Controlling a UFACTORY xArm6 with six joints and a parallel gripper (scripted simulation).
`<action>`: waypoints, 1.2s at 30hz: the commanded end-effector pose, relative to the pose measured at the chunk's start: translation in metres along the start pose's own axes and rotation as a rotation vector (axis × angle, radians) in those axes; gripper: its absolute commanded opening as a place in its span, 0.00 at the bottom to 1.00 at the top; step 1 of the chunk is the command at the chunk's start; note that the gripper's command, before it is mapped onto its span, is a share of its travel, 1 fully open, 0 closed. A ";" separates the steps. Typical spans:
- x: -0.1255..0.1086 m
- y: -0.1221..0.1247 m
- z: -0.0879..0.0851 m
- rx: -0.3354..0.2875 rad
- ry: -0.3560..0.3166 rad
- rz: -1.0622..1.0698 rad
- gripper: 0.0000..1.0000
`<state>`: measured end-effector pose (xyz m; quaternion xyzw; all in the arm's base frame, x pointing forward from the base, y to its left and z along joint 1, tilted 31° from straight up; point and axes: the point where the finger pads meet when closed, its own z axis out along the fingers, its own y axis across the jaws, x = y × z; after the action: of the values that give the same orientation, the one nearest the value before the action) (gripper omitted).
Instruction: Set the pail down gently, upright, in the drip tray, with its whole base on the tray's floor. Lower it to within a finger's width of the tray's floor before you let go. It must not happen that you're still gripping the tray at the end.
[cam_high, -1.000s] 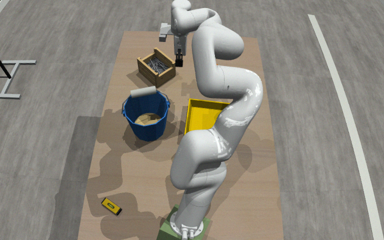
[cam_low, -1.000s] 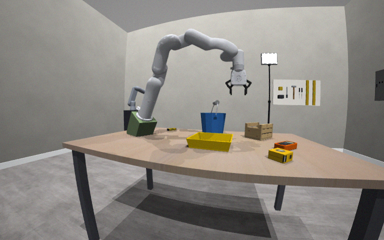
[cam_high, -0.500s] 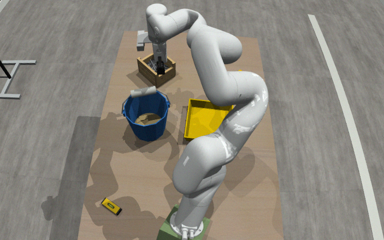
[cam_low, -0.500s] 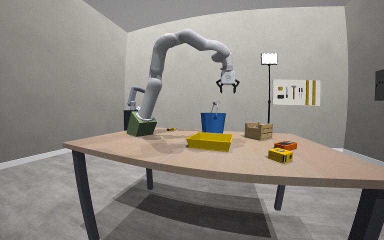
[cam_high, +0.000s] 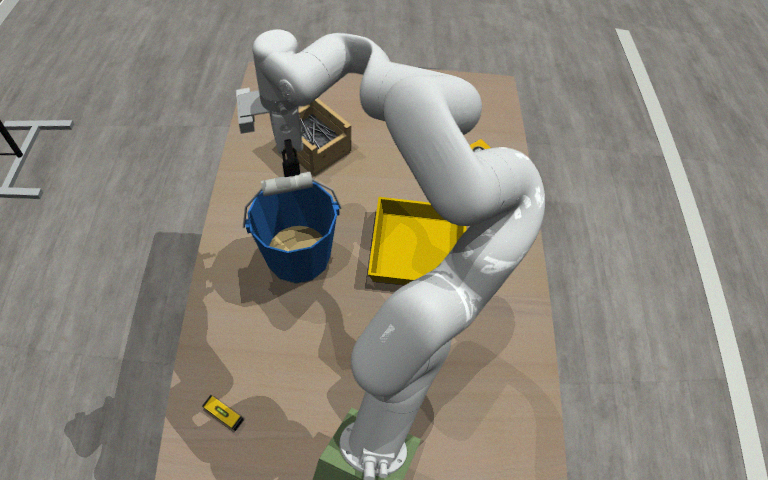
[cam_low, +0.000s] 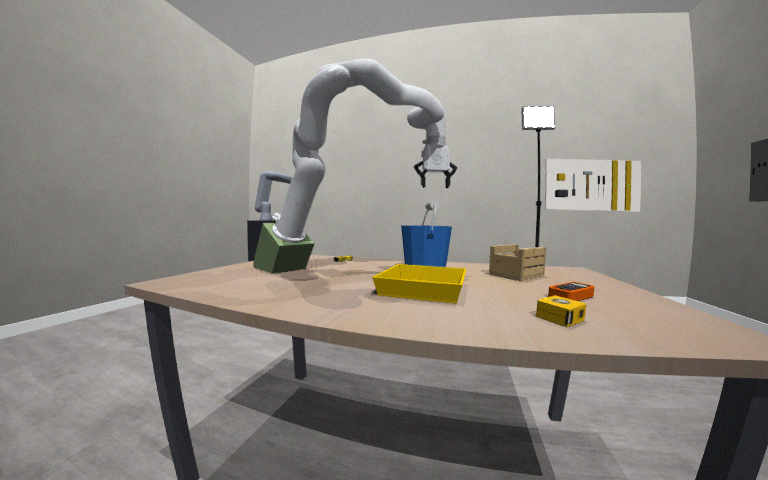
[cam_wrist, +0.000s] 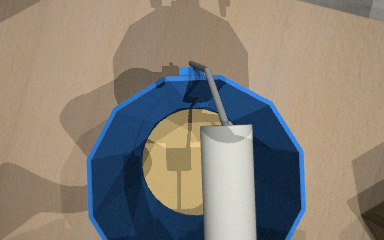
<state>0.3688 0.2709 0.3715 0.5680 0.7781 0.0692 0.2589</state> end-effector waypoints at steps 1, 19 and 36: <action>0.012 -0.010 -0.002 -0.004 0.004 -0.023 1.00; 0.012 -0.011 -0.002 -0.004 0.004 -0.024 1.00; 0.012 -0.011 0.011 -0.003 0.004 -0.024 1.00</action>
<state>0.3593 0.2770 0.3575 0.5581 0.7855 0.0668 0.2591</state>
